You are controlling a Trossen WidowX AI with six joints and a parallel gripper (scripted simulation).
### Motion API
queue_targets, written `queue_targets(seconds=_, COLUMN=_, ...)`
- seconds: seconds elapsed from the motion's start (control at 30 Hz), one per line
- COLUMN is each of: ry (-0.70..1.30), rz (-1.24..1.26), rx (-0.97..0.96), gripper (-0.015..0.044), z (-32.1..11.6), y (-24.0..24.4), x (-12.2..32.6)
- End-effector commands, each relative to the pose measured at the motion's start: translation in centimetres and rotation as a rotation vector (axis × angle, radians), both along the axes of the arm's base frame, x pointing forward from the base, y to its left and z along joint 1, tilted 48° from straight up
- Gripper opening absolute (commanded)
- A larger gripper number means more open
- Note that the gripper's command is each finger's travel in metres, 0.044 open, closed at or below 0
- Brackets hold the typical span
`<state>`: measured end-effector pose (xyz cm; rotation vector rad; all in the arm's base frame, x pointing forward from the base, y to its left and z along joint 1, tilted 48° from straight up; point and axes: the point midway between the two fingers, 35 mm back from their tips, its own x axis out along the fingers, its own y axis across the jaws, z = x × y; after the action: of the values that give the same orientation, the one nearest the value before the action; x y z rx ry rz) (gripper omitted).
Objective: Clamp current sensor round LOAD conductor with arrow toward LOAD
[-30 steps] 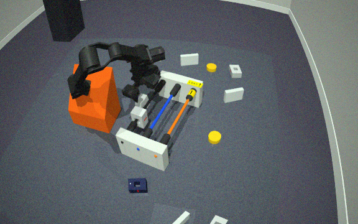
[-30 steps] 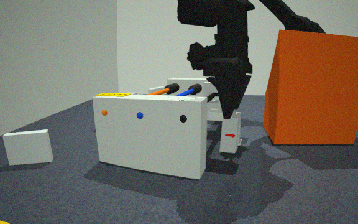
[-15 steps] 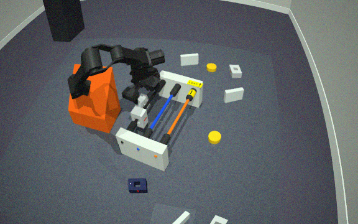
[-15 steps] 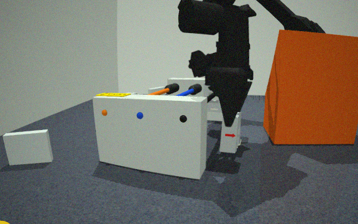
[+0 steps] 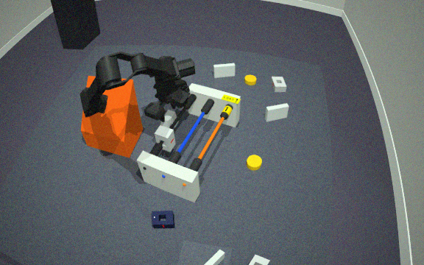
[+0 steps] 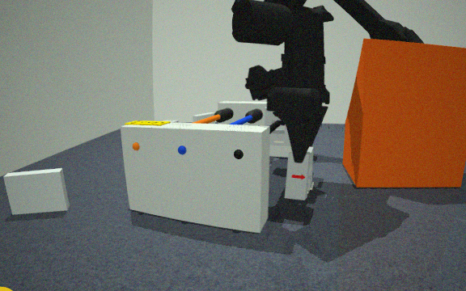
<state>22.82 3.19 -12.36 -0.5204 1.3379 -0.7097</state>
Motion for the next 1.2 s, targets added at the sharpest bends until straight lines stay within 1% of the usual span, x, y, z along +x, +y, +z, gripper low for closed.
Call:
queue_targets(seconds=0.0, ry=-0.001, rz=0.0, rx=0.001, gripper=0.0313, z=0.0, y=0.0, x=0.0)
queue_targets(seconds=0.43, ry=-0.001, rz=0.0, rx=0.001, gripper=0.0227, z=0.0, y=0.0, x=0.0)
queue_targets(seconds=0.57, ry=0.001, rz=0.001, rx=0.003, gripper=0.0122, z=0.6, y=0.9, x=0.1)
queue_targets(seconds=0.7, ry=0.004, rz=0.003, rx=0.006, gripper=0.0017, z=2.1, y=2.9, x=0.2)
queue_targets(seconds=0.73, ry=0.005, rz=0.004, rx=0.007, gripper=0.0, z=2.5, y=3.4, x=0.2)
queue_targets(seconds=1.07, ry=0.012, rz=0.005, rx=-0.002, gripper=0.0, z=7.5, y=8.3, x=-0.9)
queue_targets(seconds=1.17, ry=0.012, rz=0.004, rx=-0.005, gripper=0.0, z=8.3, y=8.9, x=-1.2)
